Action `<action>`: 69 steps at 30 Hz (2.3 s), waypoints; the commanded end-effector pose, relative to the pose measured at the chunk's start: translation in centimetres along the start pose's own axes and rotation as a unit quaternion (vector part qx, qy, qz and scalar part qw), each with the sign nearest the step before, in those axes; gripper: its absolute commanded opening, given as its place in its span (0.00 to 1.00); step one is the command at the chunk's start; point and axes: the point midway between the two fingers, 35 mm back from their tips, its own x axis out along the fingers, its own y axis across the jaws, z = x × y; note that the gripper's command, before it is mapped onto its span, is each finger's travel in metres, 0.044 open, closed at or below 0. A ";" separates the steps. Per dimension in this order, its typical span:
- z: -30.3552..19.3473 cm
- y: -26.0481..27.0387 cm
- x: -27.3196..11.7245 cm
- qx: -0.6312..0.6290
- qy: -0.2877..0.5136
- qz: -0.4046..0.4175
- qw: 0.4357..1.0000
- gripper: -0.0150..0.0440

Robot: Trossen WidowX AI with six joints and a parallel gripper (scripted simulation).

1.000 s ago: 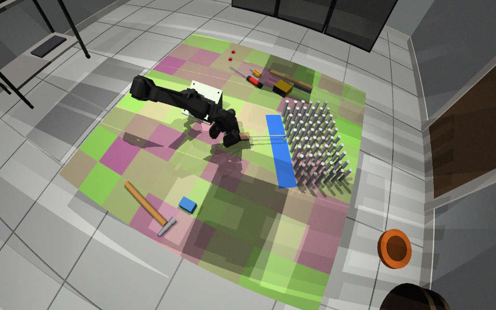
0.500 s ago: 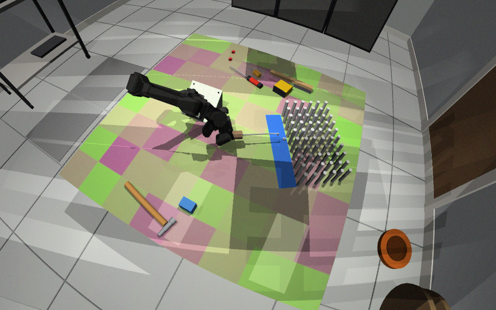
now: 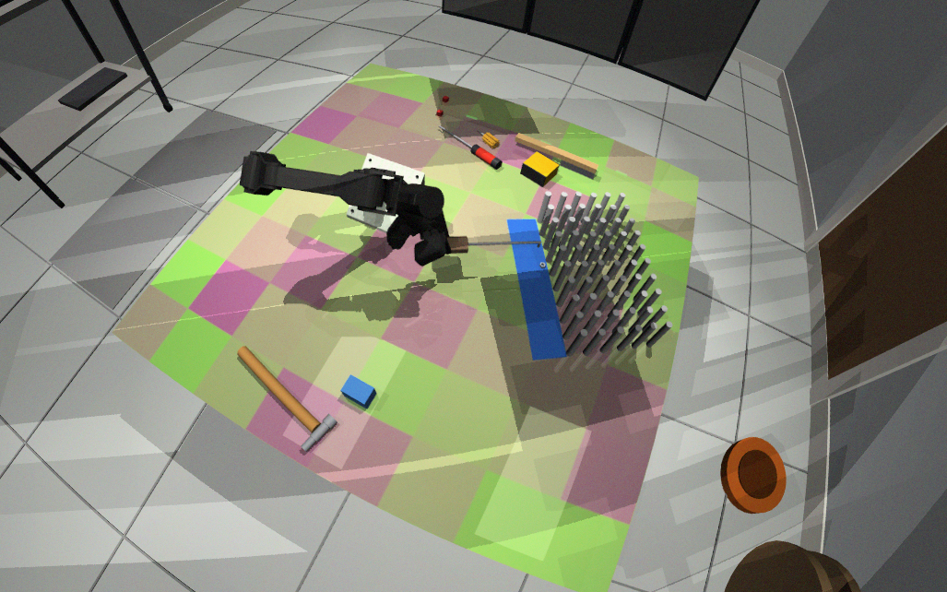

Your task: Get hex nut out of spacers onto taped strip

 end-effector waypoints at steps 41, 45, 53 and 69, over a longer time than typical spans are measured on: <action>3.2 3.9 -3.2 0.050 -0.041 -0.088 0.994 0.25; 4.2 4.3 -3.2 0.061 -0.042 -0.099 0.992 0.25; 6.0 5.1 -3.4 0.082 -0.040 -0.118 0.989 0.25; 9.5 6.3 -4.3 0.123 -0.025 -0.138 0.983 0.25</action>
